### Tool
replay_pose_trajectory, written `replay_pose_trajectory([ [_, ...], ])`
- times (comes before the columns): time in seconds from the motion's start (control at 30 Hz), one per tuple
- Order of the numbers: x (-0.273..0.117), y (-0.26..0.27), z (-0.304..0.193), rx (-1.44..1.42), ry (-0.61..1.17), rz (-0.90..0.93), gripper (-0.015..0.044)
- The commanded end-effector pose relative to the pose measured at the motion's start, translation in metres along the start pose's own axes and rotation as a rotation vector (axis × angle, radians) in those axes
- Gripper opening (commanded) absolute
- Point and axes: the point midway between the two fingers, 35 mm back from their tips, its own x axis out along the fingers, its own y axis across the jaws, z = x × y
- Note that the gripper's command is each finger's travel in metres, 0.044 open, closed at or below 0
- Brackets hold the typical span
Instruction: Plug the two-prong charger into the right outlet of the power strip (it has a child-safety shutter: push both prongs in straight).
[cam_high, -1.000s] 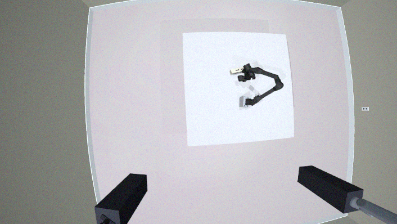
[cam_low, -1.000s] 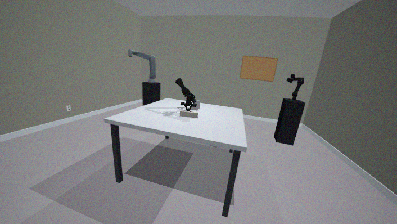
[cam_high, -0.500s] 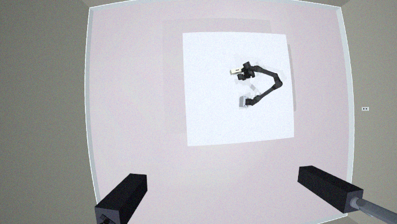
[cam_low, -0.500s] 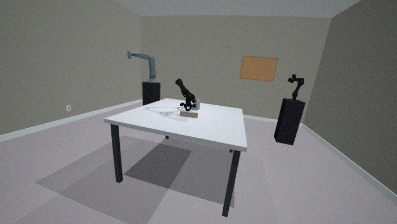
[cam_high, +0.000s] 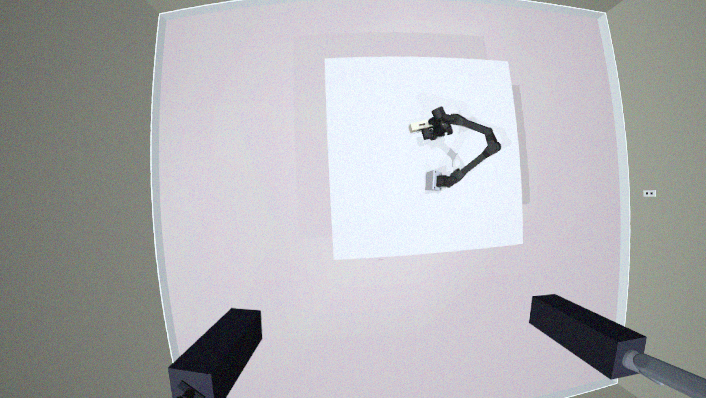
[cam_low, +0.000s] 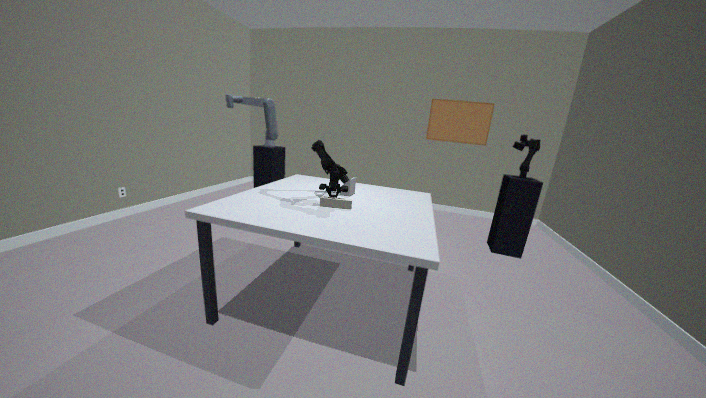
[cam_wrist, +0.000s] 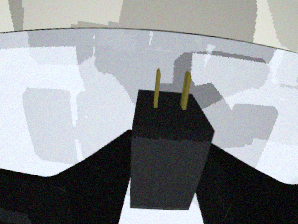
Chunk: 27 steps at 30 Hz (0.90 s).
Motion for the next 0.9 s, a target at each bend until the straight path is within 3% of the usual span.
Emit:
replay_pose_trajectory([
  [0.0, 0.0022, -0.0014, 0.0042, -0.010, 0.005, -0.004, 0.0000],
  [0.87, 0.0024, -0.0027, 0.0096, -0.013, 0.005, -0.004, 0.0000],
])
